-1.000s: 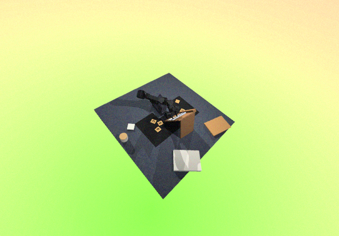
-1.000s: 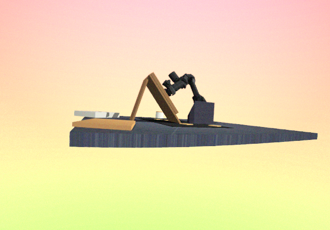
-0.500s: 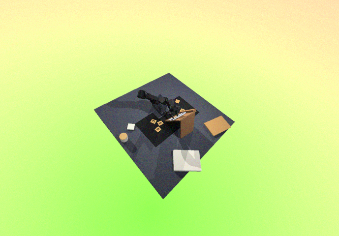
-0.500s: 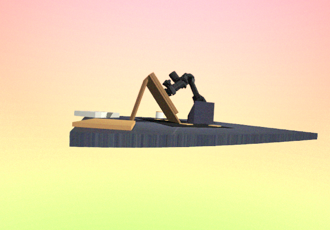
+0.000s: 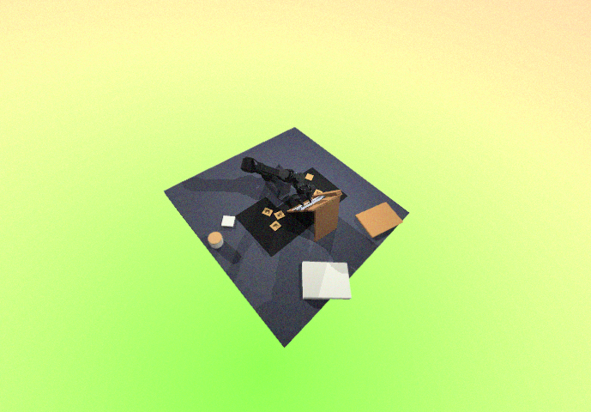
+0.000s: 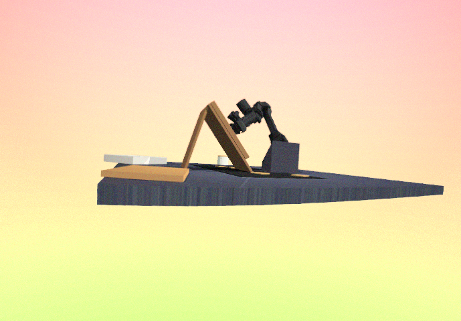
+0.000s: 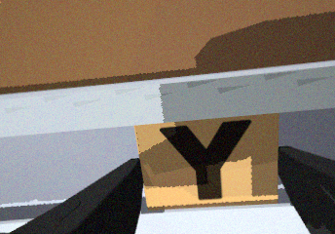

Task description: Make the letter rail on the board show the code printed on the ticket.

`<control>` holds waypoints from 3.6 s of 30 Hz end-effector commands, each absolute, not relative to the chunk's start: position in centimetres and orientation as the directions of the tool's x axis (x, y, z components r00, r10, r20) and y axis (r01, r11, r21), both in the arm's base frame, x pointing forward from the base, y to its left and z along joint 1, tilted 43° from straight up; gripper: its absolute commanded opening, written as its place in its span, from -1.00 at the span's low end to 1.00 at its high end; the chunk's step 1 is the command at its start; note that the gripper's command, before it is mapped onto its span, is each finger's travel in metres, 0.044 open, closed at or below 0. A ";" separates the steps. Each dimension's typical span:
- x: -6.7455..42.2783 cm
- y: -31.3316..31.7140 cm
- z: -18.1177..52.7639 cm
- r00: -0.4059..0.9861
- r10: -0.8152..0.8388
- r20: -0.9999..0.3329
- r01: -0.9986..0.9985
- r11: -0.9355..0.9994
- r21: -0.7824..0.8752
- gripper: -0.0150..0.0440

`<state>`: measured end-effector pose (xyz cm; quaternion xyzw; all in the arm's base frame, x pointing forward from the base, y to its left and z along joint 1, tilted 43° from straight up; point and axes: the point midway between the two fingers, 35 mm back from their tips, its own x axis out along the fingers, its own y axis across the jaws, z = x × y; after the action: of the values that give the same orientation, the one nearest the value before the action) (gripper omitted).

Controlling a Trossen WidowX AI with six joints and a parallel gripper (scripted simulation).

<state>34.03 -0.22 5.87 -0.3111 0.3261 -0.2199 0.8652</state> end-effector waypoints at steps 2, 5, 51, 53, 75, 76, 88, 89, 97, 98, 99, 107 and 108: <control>34.1 0.0 5.6 0.689 -0.587 -0.425 0.184 0.709 -0.681 -0.49; 34.1 0.1 5.5 0.689 -0.587 -0.425 0.184 0.709 -0.681 -0.49; 34.6 1.9 3.8 0.689 -0.587 -0.425 0.185 0.710 -0.680 -0.49; 34.7 2.0 3.7 0.689 -0.587 -0.425 0.185 0.710 -0.680 -0.49; 34.9 2.9 2.9 0.689 -0.586 -0.425 0.185 0.710 -0.680 -0.49; 34.9 2.9 2.9 0.689 -0.586 -0.425 0.185 0.710 -0.679 -0.49; 35.0 3.4 2.4 0.690 -0.586 -0.425 0.185 0.710 -0.679 -0.49; 35.0 3.5 2.4 0.690 -0.586 -0.425 0.185 0.710 -0.679 -0.49; 35.1 3.8 2.1 0.690 -0.586 -0.425 0.185 0.710 -0.679 -0.49; 35.1 3.8 2.0 0.690 -0.586 -0.425 0.185 0.710 -0.679 -0.49; 35.1 3.9 2.0 0.690 -0.586 -0.425 0.185 0.710 -0.679 -0.49; 35.2 4.2 1.6 0.690 -0.586 -0.425 0.185 0.711 -0.679 -0.49; 35.2 4.2 1.6 0.690 -0.586 -0.425 0.185 0.711 -0.679 -0.49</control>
<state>35.16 4.11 1.78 -0.3085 0.3251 -0.2198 0.8665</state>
